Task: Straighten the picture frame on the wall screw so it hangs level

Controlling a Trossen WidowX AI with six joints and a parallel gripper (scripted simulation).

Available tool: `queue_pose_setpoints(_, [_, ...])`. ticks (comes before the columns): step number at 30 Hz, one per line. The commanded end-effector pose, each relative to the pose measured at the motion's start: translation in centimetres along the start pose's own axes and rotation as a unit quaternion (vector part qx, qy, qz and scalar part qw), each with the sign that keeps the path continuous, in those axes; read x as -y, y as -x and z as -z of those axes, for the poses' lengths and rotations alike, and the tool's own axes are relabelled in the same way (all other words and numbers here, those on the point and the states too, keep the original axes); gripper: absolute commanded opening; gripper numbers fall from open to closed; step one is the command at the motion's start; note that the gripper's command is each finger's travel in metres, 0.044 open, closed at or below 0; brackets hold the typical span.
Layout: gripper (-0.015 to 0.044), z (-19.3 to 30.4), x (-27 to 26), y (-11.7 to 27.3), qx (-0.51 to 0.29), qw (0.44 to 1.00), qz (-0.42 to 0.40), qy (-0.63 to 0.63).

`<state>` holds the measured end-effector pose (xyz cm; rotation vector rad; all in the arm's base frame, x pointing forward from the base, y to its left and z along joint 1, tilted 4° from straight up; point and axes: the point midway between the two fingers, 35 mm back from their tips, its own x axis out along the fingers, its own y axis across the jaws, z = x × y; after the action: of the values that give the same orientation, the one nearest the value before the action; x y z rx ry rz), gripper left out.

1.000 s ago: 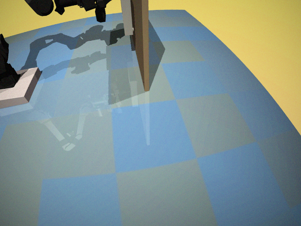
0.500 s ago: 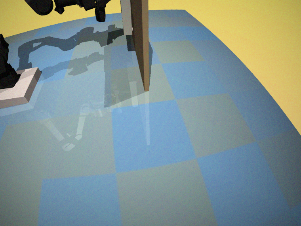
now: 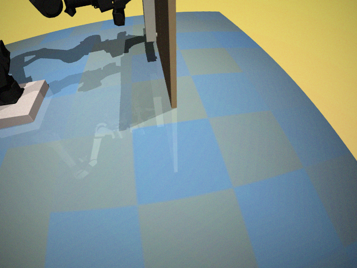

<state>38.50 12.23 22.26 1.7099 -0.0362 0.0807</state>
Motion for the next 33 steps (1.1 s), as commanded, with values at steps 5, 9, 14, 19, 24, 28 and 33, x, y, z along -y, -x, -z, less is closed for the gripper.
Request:
queue_pose_setpoints(5, [0.0, 0.06, -0.4, -0.02, -0.001, 1.0, -0.004, -0.005])
queue_pose_setpoints(9, [0.0, 0.06, -0.45, -0.02, -0.001, 1.0, -0.004, -0.005])
queue_pose_setpoints(14, [0.0, 0.06, -0.51, -0.02, -0.001, 1.0, -0.004, -0.005])
queue_pose_setpoints(19, [0.0, 0.06, -0.57, -0.02, -0.001, 1.0, -0.004, -0.005])
queue_pose_setpoints(24, [0.0, 0.05, -0.63, -0.02, -0.001, 1.0, -0.004, -0.005])
queue_pose_setpoints(28, [0.0, 0.05, -0.68, -0.02, -0.001, 1.0, -0.004, -0.005])
queue_pose_setpoints(33, [0.0, 0.05, -0.71, -0.02, -0.001, 1.0, -0.004, -0.005])
